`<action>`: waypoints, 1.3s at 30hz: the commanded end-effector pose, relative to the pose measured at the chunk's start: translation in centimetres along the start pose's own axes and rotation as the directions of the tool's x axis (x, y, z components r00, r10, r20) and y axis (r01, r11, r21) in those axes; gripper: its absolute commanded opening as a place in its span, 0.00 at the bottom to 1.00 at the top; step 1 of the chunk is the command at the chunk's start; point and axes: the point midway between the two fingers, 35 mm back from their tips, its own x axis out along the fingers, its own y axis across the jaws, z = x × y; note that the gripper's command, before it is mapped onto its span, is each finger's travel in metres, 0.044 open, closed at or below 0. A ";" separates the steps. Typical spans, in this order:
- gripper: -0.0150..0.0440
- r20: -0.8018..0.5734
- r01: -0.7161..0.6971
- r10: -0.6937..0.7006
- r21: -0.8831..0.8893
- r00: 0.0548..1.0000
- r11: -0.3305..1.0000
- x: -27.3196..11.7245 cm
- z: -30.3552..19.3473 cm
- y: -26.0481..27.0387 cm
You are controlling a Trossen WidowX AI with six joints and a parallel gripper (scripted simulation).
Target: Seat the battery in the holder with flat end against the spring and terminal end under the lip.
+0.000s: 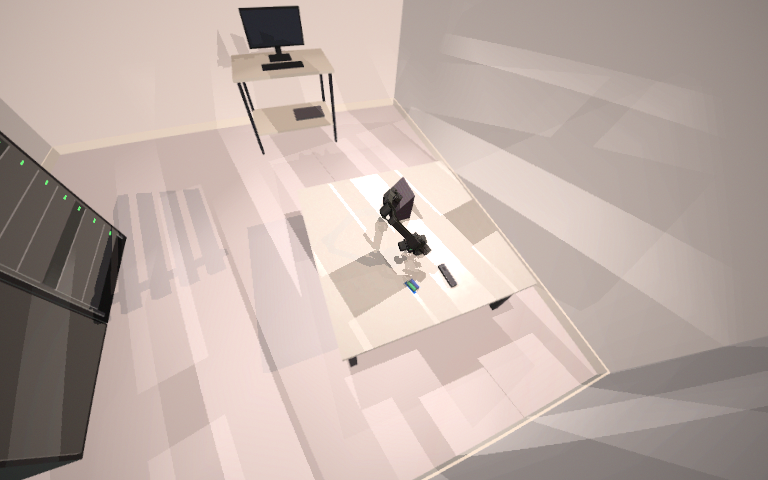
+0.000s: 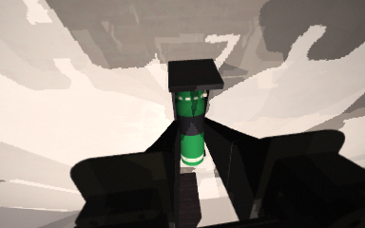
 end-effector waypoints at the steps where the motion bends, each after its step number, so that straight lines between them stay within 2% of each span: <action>1: 0.38 0.039 -0.005 0.005 0.004 0.999 1.000 0.1 0.5 0.2; 39: 0.38 0.189 -0.024 0.025 -0.008 0.982 1.000 0.7 0.4 0.3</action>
